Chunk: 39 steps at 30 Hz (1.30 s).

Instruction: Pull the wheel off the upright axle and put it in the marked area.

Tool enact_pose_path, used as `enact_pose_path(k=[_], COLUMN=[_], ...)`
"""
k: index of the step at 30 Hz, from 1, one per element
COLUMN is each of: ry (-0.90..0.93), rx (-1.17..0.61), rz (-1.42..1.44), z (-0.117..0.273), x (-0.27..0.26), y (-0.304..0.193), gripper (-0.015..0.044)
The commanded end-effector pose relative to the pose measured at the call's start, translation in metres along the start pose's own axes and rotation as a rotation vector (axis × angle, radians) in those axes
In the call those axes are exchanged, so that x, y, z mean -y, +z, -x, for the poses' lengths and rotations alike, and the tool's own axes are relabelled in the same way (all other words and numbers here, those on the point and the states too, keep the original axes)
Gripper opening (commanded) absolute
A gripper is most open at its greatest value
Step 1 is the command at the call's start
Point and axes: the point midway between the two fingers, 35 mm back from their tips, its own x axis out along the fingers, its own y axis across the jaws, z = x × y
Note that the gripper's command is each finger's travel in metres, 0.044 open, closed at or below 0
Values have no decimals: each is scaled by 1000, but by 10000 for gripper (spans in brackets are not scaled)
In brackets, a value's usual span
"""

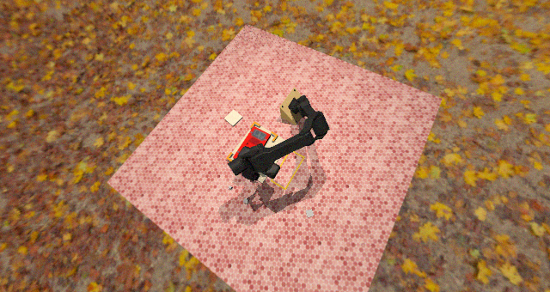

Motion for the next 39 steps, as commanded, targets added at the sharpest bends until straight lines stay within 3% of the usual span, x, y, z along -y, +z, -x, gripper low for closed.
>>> enact_pose_path(k=[1,8,11,20,26,39], ry=[10,11,6,6,6,6], rx=[-9,-9,-12,-12,-12,-11], rz=[-6,-5,2,2,2,1], z=[-29,-39,-36,-36,-35,-30], x=[-3,-4,-3,-3,-3,-3], y=[-4,-4,-3,-3,-3,-3], gripper=[300,300,221,161,4,0])
